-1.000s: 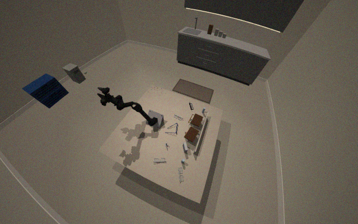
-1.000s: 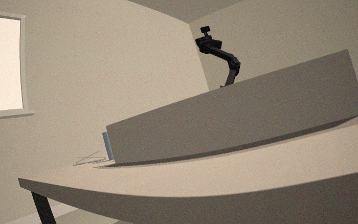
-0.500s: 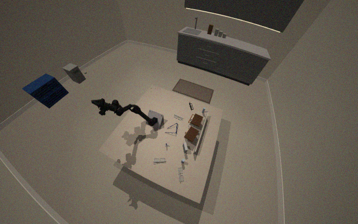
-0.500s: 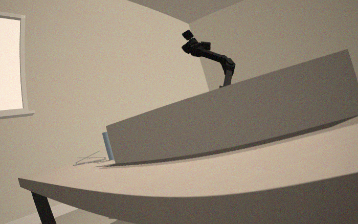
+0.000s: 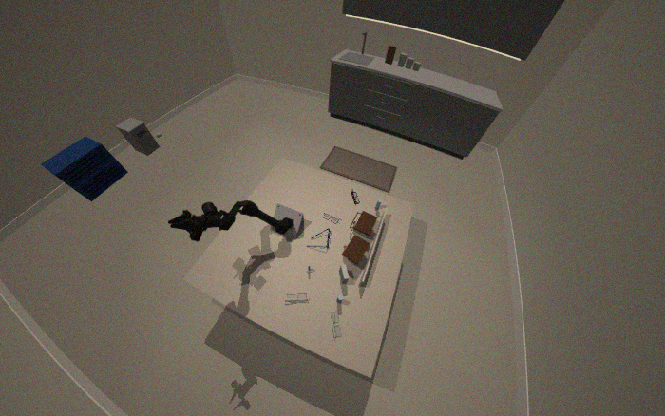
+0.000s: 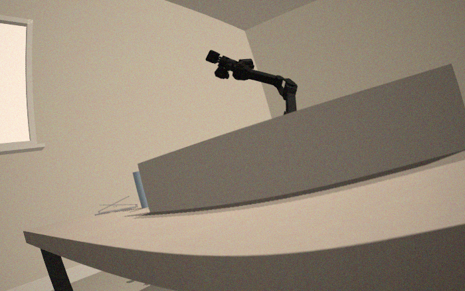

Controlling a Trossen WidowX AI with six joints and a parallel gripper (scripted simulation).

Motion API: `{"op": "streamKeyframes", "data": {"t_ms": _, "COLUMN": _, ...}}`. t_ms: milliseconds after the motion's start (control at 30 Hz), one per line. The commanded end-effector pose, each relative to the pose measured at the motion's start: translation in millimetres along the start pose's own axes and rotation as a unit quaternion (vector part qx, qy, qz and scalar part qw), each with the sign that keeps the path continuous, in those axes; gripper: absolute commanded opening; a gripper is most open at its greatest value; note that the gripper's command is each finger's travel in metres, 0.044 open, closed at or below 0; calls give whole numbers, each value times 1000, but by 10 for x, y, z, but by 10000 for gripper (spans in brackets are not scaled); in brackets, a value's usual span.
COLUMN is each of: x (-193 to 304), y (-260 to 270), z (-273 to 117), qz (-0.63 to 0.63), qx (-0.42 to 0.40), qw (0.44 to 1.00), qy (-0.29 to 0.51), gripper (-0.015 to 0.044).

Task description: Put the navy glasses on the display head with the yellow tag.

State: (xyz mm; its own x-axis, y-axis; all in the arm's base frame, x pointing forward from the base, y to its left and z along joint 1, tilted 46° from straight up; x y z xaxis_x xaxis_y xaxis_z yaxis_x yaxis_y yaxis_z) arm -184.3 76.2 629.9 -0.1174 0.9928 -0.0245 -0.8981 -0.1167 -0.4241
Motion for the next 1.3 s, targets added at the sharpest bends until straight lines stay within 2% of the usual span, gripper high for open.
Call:
{"op": "streamKeyframes", "data": {"t_ms": 0, "x": -360, "y": -437, "z": -54, "qz": -75, "qx": 69, "qw": 993, "qy": -51, "gripper": 200}}
{"op": "streamKeyframes", "data": {"t_ms": 367, "x": -1097, "y": -1432, "z": -466, "qz": -230, "qx": 246, "qw": 934, "qy": -117, "gripper": 200}}
{"op": "streamKeyframes", "data": {"t_ms": 600, "x": -1503, "y": -2146, "z": -988, "qz": -330, "qx": 402, "qw": 846, "qy": -120, "gripper": 200}}
{"op": "streamKeyframes", "data": {"t_ms": 800, "x": -1708, "y": -2698, "z": -1576, "qz": -391, "qx": 532, "qw": 747, "qy": -77, "gripper": 200}}
{"op": "streamKeyframes", "data": {"t_ms": 1033, "x": -1773, "y": -3214, "z": -2371, "qz": -427, "qx": 660, "qw": 619, "qy": 19, "gripper": 200}}
{"op": "streamKeyframes", "data": {"t_ms": 1133, "x": -1756, "y": -3341, "z": -2651, "qz": -431, "qx": 691, "qw": 578, "qy": 50, "gripper": 200}}
{"op": "streamKeyframes", "data": {"t_ms": 1267, "x": -1752, "y": -3416, "z": -2828, "qz": -438, "qx": 711, "qw": 544, "qy": 77, "gripper": 200}}
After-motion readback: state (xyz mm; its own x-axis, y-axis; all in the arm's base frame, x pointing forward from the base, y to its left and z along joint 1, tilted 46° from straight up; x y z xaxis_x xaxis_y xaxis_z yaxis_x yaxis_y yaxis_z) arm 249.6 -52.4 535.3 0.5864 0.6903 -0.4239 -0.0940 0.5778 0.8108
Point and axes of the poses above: the point midway between the two fingers, 35 mm back from their tips, its own z axis out along the fingers, its own y axis across the jaws, x = y × z, the point moved 7 cm from there along -z, back along the fingers, and after that the axes turned 5 degrees about z, right-handed, at the moved point
